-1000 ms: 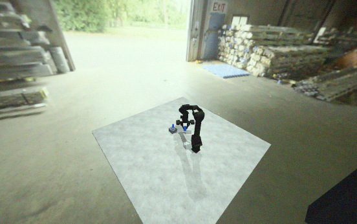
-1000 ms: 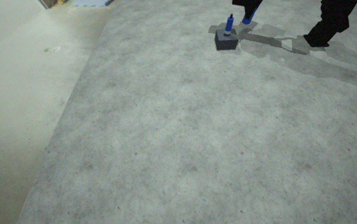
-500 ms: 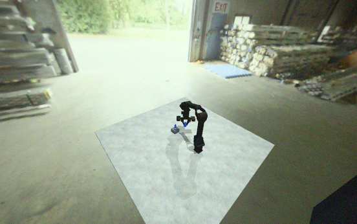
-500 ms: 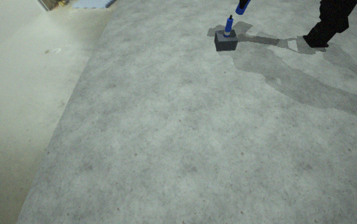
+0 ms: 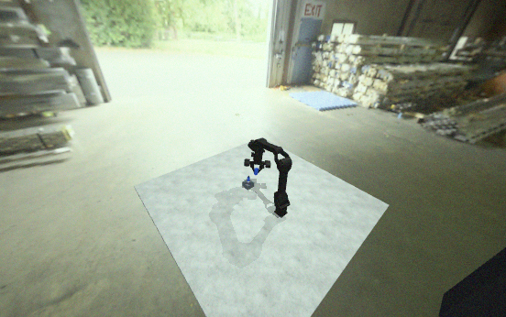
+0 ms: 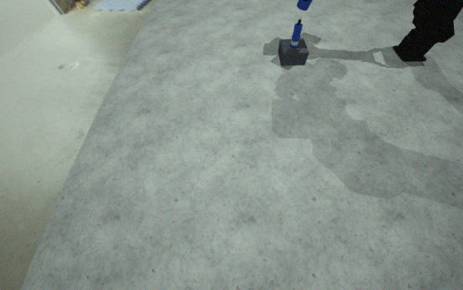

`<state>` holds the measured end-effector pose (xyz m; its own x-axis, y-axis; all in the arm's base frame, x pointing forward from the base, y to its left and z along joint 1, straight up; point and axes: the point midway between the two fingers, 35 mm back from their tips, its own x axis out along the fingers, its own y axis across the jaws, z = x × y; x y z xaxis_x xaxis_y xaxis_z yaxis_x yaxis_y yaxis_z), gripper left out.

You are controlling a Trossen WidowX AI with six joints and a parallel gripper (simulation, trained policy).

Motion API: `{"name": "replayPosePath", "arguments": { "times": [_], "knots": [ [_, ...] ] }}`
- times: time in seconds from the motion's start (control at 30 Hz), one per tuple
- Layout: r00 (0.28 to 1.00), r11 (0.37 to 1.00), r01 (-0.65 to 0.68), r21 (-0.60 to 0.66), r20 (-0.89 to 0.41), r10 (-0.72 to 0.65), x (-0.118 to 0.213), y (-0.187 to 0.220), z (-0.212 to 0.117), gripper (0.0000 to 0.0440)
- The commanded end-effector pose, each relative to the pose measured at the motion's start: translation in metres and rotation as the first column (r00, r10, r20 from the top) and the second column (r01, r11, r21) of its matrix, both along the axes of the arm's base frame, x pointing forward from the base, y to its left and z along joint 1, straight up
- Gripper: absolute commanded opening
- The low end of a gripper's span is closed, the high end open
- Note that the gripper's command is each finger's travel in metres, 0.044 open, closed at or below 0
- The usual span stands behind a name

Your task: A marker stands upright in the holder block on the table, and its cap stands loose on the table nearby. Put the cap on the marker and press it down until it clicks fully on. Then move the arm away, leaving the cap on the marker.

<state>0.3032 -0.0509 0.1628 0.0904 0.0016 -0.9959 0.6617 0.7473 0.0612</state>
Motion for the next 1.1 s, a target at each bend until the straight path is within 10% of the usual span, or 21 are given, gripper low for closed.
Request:
{"name": "replayPosePath", "arguments": {
  "times": [0.0, 1.07],
  "knots": [
    [1.0, 1.0, 0.005, 0.014, -0.003, -0.004, 0.007, 0.011, 0.005, 0.0029],
    [0.992, 0.998, 0.046, 0.031, -0.122, -0.042, 0.023, 0.057, 0.0, 0.0]
  ]
}}
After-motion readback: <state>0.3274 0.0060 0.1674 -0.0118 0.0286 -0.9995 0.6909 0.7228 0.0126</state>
